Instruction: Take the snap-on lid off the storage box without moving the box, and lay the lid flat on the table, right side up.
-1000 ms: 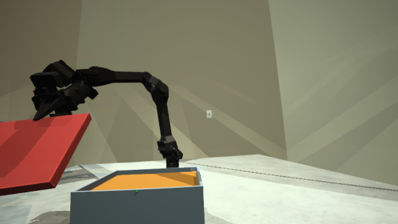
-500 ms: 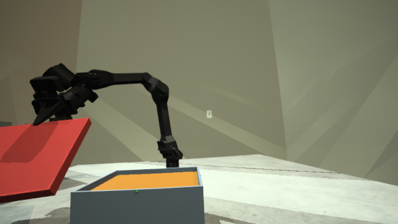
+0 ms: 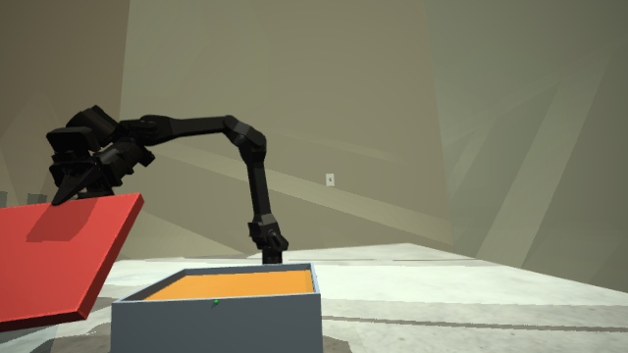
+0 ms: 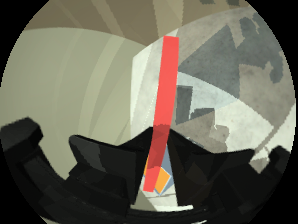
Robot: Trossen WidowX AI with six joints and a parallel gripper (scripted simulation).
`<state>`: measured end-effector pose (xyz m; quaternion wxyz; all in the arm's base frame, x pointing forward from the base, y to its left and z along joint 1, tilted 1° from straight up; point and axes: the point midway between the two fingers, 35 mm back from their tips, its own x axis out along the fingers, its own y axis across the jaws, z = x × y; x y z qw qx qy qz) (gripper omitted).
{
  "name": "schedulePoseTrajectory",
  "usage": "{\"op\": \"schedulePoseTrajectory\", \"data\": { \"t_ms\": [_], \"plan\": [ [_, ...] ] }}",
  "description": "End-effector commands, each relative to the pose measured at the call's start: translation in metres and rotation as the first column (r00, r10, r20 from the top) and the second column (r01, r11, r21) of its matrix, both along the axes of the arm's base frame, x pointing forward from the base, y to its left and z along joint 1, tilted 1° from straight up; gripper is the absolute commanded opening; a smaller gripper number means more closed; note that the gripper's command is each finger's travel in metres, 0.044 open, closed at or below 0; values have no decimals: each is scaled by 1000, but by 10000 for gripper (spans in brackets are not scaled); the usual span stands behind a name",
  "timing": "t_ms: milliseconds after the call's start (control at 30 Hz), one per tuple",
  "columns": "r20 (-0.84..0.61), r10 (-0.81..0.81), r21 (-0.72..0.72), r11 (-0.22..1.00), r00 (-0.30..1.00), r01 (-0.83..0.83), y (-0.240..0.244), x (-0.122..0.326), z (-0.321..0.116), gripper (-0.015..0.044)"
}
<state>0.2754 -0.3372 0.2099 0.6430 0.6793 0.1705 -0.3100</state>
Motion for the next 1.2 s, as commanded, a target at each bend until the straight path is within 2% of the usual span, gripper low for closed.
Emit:
{"op": "schedulePoseTrajectory", "data": {
  "t_ms": [0,1167],
  "plan": [
    [6,5,2,1000,1000,-5,1,1,-3,0],
    [6,5,2,1000,1000,-5,1,1,-31,0]
  ]
}}
